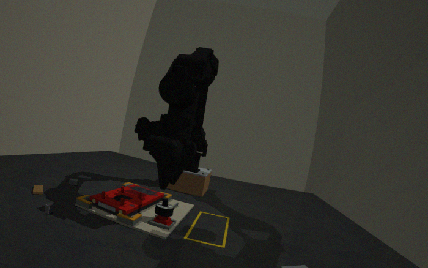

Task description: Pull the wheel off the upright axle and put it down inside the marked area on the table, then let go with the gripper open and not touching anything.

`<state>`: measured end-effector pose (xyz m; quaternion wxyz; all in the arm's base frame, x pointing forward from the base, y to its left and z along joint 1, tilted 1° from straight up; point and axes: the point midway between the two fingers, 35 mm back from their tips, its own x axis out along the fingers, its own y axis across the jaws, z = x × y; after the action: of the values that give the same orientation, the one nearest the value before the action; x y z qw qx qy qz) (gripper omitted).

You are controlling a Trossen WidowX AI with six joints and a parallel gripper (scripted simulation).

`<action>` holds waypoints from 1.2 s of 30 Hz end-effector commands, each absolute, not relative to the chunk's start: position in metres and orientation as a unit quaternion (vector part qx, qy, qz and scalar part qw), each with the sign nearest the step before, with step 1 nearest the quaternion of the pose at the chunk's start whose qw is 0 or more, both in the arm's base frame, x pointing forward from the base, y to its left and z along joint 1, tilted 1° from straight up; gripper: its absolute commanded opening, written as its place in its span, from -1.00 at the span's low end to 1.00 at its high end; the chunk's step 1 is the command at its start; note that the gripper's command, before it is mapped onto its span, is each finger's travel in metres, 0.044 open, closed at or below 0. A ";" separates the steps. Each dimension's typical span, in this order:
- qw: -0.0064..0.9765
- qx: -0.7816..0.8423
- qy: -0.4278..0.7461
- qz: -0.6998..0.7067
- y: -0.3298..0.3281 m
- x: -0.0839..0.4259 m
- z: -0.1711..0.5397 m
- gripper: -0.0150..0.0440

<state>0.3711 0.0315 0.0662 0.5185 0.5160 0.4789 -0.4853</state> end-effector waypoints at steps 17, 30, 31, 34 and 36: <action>0.510 0.509 0.485 -0.496 0.029 0.365 0.012 0.26; 0.510 0.509 0.485 -0.495 0.029 0.365 0.012 -0.30; 0.510 0.509 0.485 -0.495 0.029 0.365 0.012 -0.39; 0.510 0.509 0.485 -0.495 0.029 0.365 0.013 -0.49; 0.510 0.509 0.485 -0.495 0.029 0.365 0.014 -0.49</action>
<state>0.3646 0.0287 0.0122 0.5102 0.5094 0.4847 -0.4953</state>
